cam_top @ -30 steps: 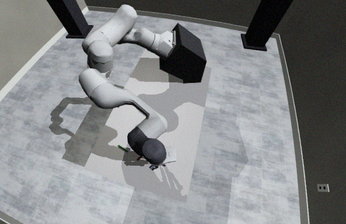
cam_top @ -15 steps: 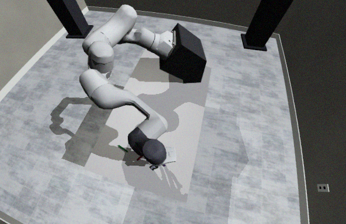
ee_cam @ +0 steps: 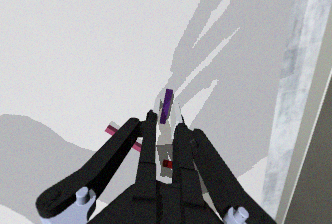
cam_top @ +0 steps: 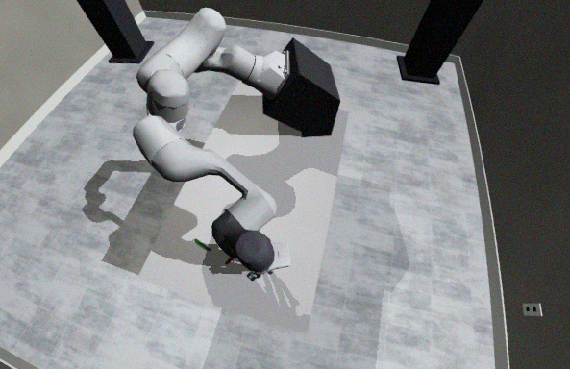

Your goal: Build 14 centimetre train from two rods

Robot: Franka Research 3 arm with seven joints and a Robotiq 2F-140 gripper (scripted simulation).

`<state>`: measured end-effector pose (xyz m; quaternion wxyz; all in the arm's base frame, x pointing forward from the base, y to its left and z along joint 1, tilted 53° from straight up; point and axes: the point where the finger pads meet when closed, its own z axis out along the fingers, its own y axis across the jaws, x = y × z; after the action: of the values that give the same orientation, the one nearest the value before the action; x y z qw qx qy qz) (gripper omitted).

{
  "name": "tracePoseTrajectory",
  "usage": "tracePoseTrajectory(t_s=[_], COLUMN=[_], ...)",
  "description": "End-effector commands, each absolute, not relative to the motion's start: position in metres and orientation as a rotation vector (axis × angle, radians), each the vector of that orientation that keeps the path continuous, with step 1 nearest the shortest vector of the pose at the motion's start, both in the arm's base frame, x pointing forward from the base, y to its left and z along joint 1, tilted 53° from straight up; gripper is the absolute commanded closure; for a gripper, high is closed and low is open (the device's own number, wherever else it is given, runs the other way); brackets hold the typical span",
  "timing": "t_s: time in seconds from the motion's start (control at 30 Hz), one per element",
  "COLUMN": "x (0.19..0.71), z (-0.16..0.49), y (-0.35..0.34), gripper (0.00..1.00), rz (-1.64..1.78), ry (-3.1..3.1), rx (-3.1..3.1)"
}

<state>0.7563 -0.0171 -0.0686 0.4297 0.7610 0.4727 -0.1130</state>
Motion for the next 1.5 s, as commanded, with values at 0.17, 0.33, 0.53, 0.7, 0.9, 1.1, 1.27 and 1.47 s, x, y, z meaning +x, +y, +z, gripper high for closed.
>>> tracePoseTrajectory(t_s=[0.17, 0.33, 0.53, 0.7, 0.9, 1.1, 1.27, 1.47], x=[0.7584, 0.7584, 0.7584, 0.7584, 0.7584, 0.7584, 0.7584, 0.7584], z=[-0.0689, -0.0689, -0.0689, -0.0689, -0.0689, -0.0689, -0.0689, -0.0689], y=[-0.0190, -0.0190, -0.0190, -0.0190, -0.0190, -0.0190, -0.0190, -0.0190], gripper=[0.77, 0.77, 0.77, 0.77, 0.77, 0.77, 0.88, 0.88], rz=[-0.281, -0.281, -0.281, -0.281, -0.281, -0.281, -0.281, -0.281], ry=[1.185, 1.185, 1.185, 1.185, 1.185, 1.185, 1.185, 1.185], rx=[1.893, 1.893, 1.893, 1.893, 1.893, 1.893, 1.893, 1.893])
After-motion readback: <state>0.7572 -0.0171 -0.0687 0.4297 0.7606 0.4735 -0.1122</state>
